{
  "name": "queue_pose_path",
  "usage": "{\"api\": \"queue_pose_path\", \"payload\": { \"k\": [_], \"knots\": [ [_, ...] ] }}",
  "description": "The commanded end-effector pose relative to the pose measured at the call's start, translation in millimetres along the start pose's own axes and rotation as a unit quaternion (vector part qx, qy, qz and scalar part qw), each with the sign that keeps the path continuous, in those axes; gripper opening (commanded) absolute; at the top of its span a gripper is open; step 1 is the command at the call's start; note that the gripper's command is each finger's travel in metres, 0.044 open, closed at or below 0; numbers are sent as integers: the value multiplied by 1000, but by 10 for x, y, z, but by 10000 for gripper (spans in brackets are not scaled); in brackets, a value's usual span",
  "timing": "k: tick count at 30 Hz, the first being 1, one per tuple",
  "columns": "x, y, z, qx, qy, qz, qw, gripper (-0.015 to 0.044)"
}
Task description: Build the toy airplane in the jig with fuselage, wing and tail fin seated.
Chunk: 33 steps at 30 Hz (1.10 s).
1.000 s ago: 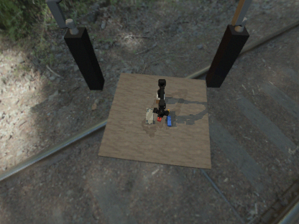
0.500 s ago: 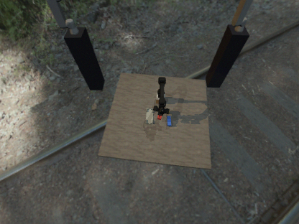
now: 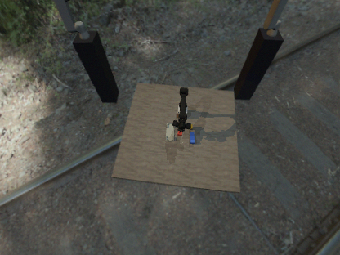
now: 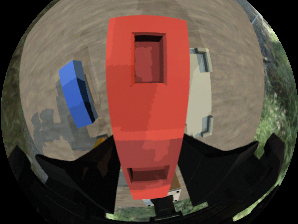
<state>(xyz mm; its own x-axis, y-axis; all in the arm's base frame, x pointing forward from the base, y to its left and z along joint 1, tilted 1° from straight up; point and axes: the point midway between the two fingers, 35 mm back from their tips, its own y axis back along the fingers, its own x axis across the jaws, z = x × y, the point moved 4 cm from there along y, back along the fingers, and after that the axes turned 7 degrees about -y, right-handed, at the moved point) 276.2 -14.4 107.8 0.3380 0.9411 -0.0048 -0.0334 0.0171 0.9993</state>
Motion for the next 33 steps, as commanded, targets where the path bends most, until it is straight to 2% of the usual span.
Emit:
{"api": "queue_pose_path", "payload": {
  "k": [1,33],
  "knots": [
    [-101,-58,60,0,11,0,1000,0],
    [-999,-480,300,-1,93,-4,996,0]
  ]
}}
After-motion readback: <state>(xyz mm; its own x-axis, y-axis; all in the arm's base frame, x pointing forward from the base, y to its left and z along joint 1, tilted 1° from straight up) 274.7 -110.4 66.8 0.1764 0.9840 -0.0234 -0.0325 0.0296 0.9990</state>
